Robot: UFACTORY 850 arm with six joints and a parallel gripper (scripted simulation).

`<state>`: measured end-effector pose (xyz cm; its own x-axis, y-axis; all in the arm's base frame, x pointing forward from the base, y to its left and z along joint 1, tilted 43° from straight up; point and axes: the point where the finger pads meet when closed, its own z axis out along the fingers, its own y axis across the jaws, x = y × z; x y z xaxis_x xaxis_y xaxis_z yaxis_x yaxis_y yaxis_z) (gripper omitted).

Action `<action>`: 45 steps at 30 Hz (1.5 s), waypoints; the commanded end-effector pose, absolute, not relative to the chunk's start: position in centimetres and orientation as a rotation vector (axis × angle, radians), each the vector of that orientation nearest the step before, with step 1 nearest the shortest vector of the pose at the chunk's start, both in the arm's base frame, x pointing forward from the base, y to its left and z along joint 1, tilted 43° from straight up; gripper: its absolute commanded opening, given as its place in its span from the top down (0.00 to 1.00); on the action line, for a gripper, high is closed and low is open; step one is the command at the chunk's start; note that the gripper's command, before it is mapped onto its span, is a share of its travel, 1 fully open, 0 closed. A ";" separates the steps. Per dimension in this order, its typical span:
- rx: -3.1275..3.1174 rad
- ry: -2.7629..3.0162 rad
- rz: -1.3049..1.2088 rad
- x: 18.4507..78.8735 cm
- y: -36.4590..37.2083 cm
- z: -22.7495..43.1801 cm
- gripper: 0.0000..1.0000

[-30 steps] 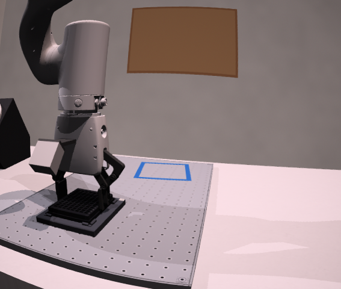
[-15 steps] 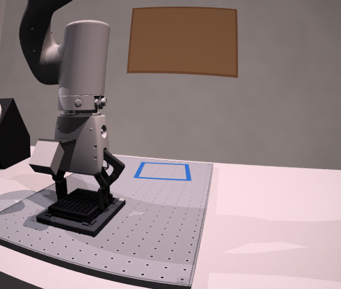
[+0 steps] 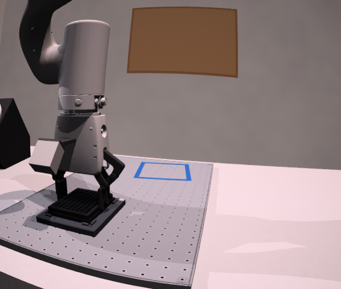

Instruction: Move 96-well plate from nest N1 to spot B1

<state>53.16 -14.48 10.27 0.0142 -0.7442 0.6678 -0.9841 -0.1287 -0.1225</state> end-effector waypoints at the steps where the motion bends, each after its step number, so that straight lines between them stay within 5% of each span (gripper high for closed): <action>1: 1.921 -1.769 0.866 53.2 -14.3 10.5 1.00; 45: 1.921 -1.769 0.866 52.7 -12.5 12.5 1.00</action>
